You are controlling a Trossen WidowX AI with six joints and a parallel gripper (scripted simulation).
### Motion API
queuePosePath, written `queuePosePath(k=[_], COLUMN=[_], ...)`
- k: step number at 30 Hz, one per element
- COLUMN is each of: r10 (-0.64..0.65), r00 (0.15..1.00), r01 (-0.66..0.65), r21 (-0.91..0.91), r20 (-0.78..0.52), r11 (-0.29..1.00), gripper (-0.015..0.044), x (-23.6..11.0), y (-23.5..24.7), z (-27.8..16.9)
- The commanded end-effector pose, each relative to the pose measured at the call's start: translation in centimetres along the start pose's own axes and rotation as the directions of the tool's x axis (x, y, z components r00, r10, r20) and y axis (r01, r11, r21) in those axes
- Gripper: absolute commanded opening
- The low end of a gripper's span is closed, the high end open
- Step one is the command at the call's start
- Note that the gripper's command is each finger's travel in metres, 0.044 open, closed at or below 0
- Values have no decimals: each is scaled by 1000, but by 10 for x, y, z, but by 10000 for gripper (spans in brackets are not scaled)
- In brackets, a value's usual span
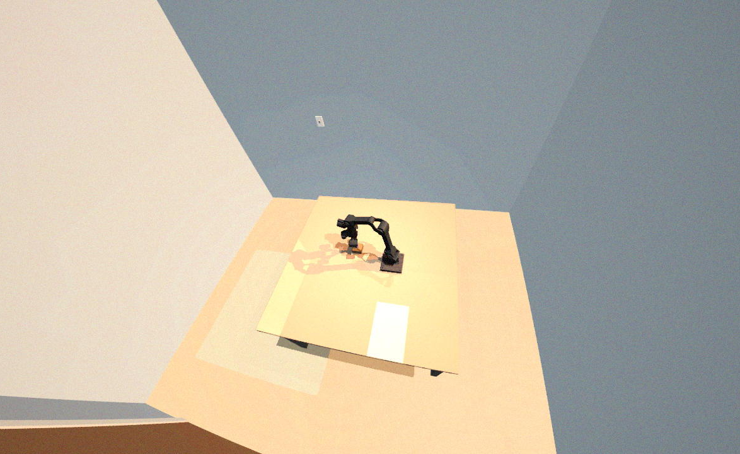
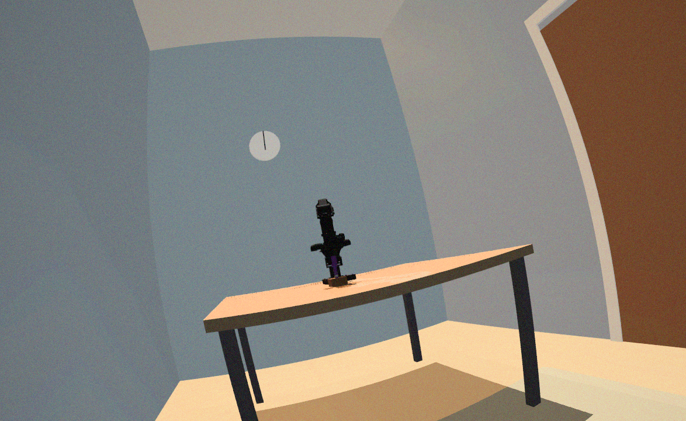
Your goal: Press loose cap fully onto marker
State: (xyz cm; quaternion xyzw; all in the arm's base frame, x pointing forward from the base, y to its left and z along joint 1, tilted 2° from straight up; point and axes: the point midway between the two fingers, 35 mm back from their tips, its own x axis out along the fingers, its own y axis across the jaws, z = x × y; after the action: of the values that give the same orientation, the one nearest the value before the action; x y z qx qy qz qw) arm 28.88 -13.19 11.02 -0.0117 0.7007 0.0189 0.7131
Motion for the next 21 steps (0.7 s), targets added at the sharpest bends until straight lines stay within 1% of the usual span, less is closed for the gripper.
queuePosePath(k=[1, 12, 21], r10=[2, 2, 2], r00=[1000, 1000, 1000], r01=[-2, -2, -2], r21=[-5, -5, -5], r20=[-11, -11, -11], r11=[1000, 1000, 1000], gripper=[0, 0, 0], x=[12, 28, 29], y=[0, 1, 1], z=[-2, -3, -3])
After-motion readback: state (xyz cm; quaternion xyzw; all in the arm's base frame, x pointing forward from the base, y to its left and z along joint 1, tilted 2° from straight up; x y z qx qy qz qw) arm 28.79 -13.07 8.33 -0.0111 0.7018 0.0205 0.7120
